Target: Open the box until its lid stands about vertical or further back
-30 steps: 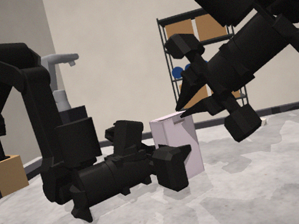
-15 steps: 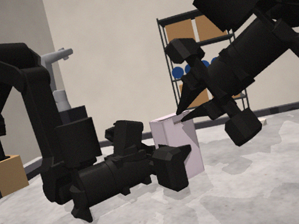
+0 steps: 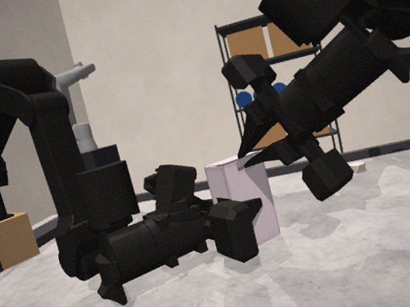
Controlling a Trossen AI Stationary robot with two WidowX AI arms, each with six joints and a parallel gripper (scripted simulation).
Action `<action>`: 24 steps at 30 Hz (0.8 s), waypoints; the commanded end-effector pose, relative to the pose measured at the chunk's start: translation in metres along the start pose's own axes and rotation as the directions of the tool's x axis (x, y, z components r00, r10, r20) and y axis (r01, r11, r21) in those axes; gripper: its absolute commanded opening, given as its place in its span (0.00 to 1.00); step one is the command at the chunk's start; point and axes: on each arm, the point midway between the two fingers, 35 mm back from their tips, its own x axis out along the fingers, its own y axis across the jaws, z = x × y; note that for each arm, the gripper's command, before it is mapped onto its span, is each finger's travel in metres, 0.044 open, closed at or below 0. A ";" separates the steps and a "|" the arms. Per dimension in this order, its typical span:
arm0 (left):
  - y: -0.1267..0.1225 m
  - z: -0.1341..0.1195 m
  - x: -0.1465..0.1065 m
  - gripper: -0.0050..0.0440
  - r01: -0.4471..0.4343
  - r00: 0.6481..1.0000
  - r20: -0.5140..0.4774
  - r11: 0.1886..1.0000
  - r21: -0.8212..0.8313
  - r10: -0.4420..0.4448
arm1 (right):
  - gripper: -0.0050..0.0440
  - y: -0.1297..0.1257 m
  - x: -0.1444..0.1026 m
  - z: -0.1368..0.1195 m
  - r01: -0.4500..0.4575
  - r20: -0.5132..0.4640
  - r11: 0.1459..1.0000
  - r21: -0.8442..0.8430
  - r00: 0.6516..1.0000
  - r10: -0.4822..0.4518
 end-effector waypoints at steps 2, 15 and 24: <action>-0.005 0.010 0.001 0.55 0.004 1.000 0.008 1.000 -0.021 -0.004 | 0.20 0.013 0.003 -0.003 -0.022 -0.011 1.000 0.011 1.000 0.022; -0.005 0.010 0.001 0.55 0.004 1.000 0.008 1.000 -0.021 -0.004 | 0.20 0.017 0.009 -0.003 -0.022 -0.011 1.000 0.011 1.000 0.023; -0.005 0.010 0.001 0.55 0.004 1.000 0.008 1.000 -0.021 -0.004 | 0.20 0.019 0.014 -0.003 -0.023 -0.011 1.000 0.011 1.000 0.023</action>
